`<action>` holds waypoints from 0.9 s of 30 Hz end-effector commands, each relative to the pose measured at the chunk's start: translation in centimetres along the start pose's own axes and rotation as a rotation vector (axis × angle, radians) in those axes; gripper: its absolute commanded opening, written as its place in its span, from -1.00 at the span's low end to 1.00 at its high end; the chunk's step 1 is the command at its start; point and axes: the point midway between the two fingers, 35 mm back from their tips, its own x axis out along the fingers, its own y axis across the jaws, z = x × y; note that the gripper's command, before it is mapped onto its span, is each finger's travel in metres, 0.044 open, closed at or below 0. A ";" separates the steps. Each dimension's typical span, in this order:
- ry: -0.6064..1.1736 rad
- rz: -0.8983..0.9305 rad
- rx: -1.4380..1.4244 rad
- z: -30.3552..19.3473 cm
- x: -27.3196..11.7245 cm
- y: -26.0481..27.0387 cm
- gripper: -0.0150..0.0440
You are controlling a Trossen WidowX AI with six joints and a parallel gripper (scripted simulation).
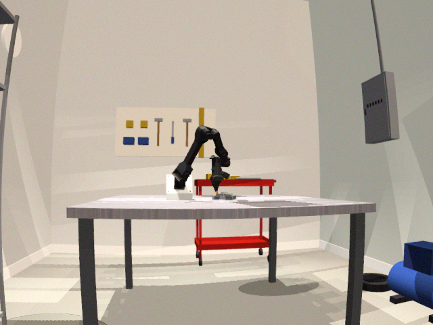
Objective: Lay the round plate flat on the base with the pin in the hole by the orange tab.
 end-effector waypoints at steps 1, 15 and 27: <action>0.001 -0.007 -0.005 -0.3 0.0 -0.5 -0.49; 0.001 -0.008 -0.006 -0.6 -0.1 -2.1 -0.49; 0.001 -0.009 -0.006 -0.3 -0.2 -4.0 -0.49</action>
